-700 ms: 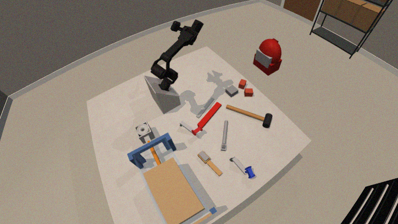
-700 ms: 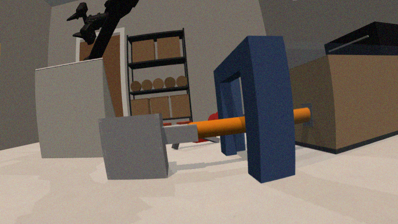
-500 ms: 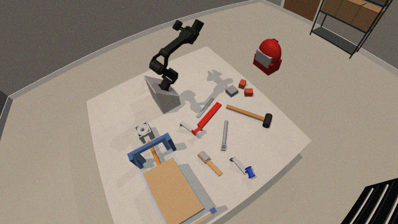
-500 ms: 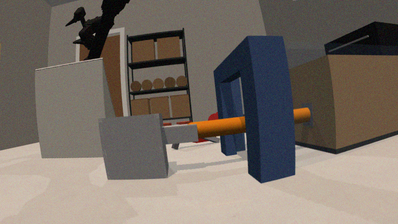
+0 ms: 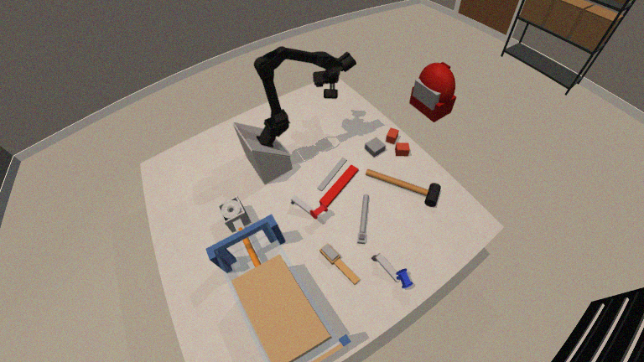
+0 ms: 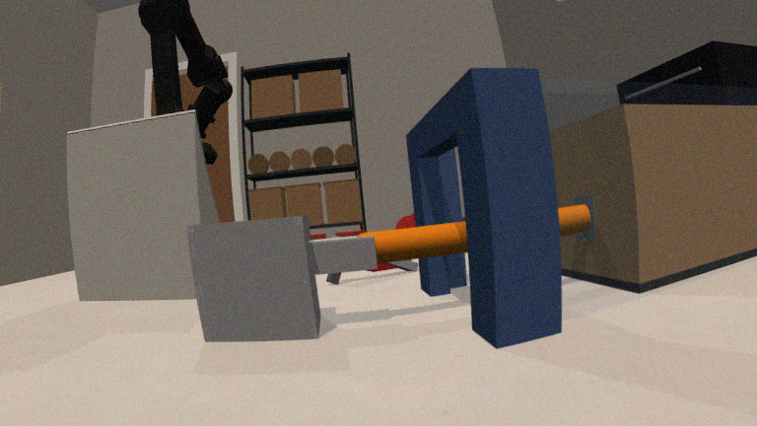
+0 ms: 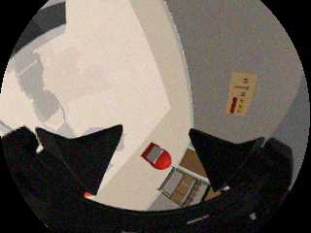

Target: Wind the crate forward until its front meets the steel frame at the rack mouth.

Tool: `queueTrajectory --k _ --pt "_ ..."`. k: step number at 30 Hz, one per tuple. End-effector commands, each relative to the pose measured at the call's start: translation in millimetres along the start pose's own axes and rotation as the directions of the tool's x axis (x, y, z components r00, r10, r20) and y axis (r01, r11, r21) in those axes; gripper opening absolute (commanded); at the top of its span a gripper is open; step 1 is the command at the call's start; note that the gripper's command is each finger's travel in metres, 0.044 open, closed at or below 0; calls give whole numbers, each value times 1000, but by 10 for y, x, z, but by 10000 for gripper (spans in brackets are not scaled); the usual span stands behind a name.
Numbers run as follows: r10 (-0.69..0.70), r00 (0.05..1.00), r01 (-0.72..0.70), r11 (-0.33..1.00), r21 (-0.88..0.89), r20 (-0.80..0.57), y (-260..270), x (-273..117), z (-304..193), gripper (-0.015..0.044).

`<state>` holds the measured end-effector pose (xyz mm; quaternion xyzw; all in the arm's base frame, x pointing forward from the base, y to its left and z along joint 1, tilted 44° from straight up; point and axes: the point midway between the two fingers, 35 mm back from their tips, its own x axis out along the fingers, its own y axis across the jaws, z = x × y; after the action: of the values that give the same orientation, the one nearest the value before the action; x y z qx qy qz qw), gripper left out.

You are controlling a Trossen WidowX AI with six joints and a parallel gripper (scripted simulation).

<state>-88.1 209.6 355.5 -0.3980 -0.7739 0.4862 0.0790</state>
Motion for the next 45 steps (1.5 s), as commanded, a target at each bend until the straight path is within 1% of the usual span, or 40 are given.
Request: queueTrajectory --k 1,4,6,8,10,13,16,18,20,23,26,29,31,33,36,37,39,45 --pt "170 981 -135 940 313 -89 547 2 -404 440" --pt "284 948 -175 843 508 -144 944 -93 -631 440" --pt "326 932 -179 793 582 -158 1104 -144 -707 440" --pt "374 913 -172 714 679 -163 1321 -218 -797 440" --pt "438 883 -141 587 797 -166 1626 -350 -898 440" --pt "528 834 -46 359 932 -162 2103 -621 -996 440" --pt "601 786 96 116 989 -147 2560 -949 -1009 440" --pt "641 756 207 -43 977 -132 2847 -1190 -969 440" --pt "672 732 323 -194 926 -114 3118 -1437 -891 440" --pt "704 705 488 -392 780 -87 3487 -1809 -704 440" --pt "723 688 623 -544 562 -64 3803 -2170 -441 440" --pt "730 681 709 -642 290 -50 4067 -2507 -106 440" --pt "731 681 731 -676 90 -47 4213 -2710 152 440" --pt "728 684 720 -685 -114 -51 4334 -2891 433 440" --pt "720 691 639 -653 -405 -71 4471 -3109 882 440" --pt "717 692 607 -638 -474 -78 4498 -3155 1001 440" --pt "715 694 577 -623 -528 -86 4517 -3187 1097 440" --pt "715 694 577 -623 -527 -86 4505 -3183 1027 440"
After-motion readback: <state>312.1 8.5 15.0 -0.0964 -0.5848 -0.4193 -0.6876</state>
